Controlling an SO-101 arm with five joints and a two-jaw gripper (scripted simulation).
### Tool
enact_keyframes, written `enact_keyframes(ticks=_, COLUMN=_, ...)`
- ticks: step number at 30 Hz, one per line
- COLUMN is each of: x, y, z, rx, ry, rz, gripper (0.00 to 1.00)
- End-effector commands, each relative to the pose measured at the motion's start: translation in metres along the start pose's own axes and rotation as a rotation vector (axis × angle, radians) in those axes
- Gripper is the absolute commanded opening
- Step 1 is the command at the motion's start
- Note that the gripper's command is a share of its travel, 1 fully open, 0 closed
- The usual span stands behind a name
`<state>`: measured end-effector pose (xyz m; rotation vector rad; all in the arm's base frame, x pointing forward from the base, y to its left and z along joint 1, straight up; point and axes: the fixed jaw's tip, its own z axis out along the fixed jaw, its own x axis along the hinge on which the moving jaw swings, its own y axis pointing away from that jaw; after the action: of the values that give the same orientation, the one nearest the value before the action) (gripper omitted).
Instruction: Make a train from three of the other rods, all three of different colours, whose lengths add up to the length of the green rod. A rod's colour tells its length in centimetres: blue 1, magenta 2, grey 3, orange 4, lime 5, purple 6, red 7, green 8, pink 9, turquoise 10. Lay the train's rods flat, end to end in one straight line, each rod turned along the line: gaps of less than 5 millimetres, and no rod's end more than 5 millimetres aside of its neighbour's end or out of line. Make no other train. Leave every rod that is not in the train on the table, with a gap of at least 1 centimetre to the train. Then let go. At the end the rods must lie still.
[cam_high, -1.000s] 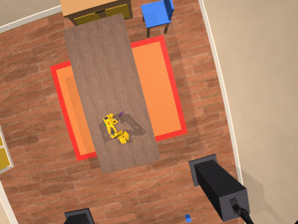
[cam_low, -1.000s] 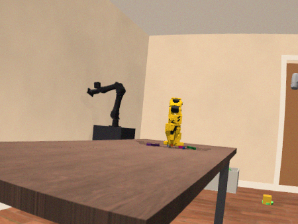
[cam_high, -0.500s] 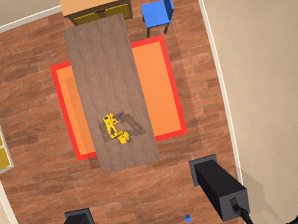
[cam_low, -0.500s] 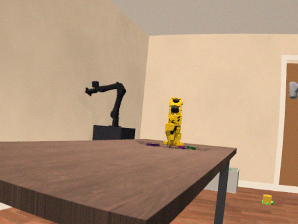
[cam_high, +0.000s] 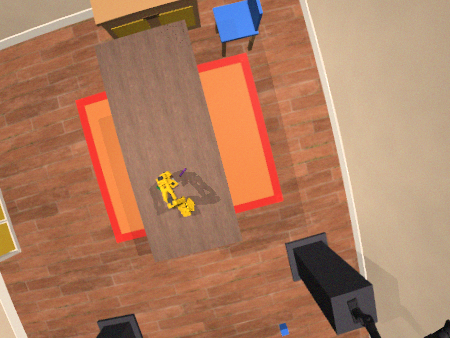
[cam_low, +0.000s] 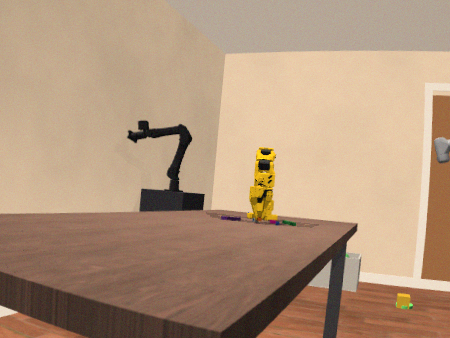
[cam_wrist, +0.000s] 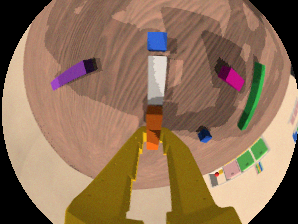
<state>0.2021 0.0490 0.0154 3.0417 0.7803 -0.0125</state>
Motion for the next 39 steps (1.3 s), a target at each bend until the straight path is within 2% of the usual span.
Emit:
enact_keyframes(ticks=1, x=0.011, y=0.0012, z=-0.0137, rx=-0.017, ry=0.082, rz=0.0, gripper=0.0)
enact_keyframes(ticks=26, x=0.0116, y=0.0012, z=-0.0143, rx=-0.018, ry=0.085, rz=-0.001, gripper=0.0)
enact_keyframes(ticks=39, x=0.012, y=0.0013, z=-0.01, rx=-0.018, ry=0.085, rz=-0.001, gripper=0.0)
